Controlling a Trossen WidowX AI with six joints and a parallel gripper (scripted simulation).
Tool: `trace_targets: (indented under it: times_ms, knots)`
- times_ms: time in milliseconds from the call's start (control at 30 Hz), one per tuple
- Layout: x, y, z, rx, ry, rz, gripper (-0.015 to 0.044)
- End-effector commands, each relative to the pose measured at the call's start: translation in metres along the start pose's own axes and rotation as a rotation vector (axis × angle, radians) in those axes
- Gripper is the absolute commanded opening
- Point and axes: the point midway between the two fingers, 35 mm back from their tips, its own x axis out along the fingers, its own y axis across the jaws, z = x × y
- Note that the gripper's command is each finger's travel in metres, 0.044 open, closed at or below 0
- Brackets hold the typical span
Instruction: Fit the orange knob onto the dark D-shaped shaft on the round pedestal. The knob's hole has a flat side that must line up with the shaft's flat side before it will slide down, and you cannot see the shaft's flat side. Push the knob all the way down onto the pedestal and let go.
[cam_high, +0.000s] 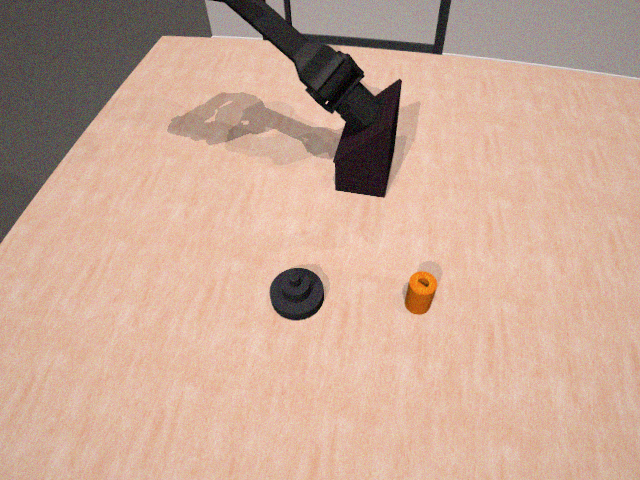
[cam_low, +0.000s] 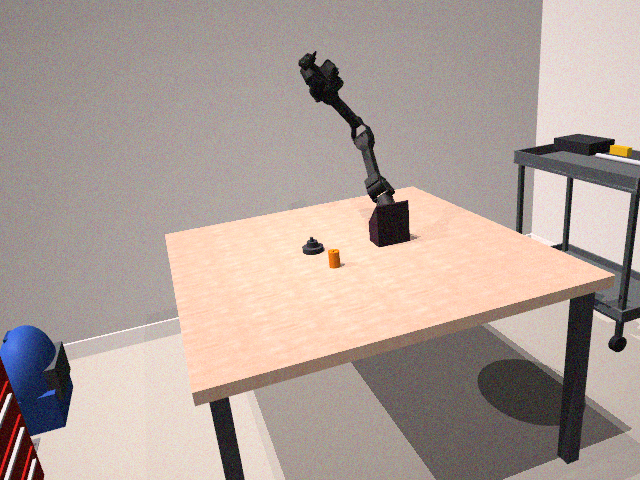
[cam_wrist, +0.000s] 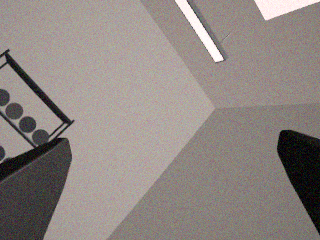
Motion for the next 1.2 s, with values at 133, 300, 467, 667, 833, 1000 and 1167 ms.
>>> trace_targets:
  times_ms: [133, 300, 467, 667, 833, 1000, 1167]
  knots:
    - [0.049, 0.029, -0.102, 0.409, 0.258, 0.071, 0.044]
    - [0.069, 0.058, -0.172, 0.693, 0.466, 0.082, 0.044]
    - [0.079, 0.096, -0.234, 0.943, 0.686, 0.07, 0.044]
    - [0.078, 0.154, -0.305, 1.218, 0.995, 0.018, 0.044]
    - [0.065, 0.208, -0.355, 1.396, 1.284, -0.068, 0.044]
    - [0.04, 0.266, -0.396, 1.51, 1.602, -0.199, 0.044]
    - [0.005, 0.325, -0.425, 1.528, 1.94, -0.386, 0.044]
